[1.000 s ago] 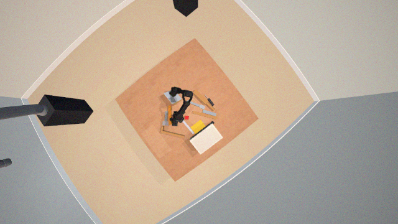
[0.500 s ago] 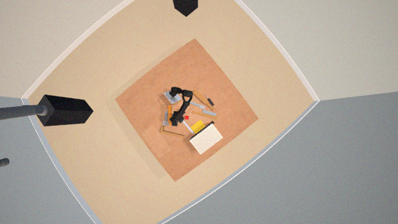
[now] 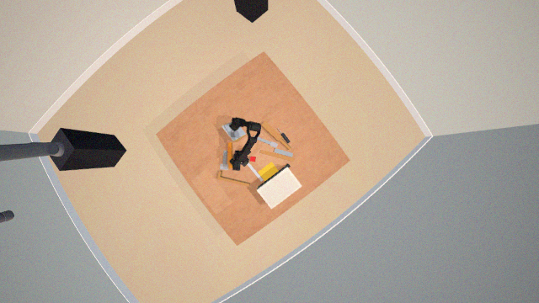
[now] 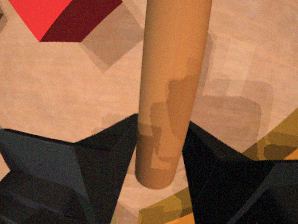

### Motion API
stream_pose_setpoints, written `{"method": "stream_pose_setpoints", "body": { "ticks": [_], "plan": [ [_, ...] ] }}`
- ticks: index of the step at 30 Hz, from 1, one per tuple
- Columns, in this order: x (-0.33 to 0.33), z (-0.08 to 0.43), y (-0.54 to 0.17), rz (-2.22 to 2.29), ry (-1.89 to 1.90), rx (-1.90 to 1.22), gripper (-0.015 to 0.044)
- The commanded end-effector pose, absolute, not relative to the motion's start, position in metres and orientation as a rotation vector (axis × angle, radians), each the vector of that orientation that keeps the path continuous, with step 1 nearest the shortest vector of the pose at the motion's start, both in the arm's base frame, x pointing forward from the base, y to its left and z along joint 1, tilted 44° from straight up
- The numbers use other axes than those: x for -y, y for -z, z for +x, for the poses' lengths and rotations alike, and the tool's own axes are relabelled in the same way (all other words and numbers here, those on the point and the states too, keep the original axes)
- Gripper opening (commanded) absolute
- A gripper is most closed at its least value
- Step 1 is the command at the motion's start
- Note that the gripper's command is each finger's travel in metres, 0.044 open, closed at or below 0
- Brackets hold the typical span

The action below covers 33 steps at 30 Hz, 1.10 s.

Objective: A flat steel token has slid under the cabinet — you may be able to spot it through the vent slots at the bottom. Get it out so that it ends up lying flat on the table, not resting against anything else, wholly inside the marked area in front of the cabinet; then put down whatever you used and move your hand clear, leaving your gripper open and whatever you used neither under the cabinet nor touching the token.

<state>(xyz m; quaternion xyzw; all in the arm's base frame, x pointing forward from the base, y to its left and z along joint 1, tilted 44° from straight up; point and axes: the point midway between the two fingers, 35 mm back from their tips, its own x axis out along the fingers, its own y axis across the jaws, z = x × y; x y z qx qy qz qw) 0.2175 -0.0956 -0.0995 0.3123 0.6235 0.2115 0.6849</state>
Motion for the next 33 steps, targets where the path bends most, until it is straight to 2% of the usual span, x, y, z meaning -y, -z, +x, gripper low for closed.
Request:
{"method": "stream_pose_setpoints", "body": {
  "ticks": [1, 3, 6, 7, 33],
  "plan": [
    [0.096, 0.218, 0.099, 0.699, -0.473, -1.397, 0.0098],
    [0.096, 0.218, 0.099, 0.699, -0.473, -1.397, 0.0085],
    [0.096, 0.218, 0.099, 0.699, -0.473, -1.397, 0.0006],
    [0.096, 0.218, 0.099, 0.699, -0.473, -1.397, 0.0],
    [0.101, 0.247, 0.099, 0.696, -0.475, -1.397, 0.0]
  ]
}}
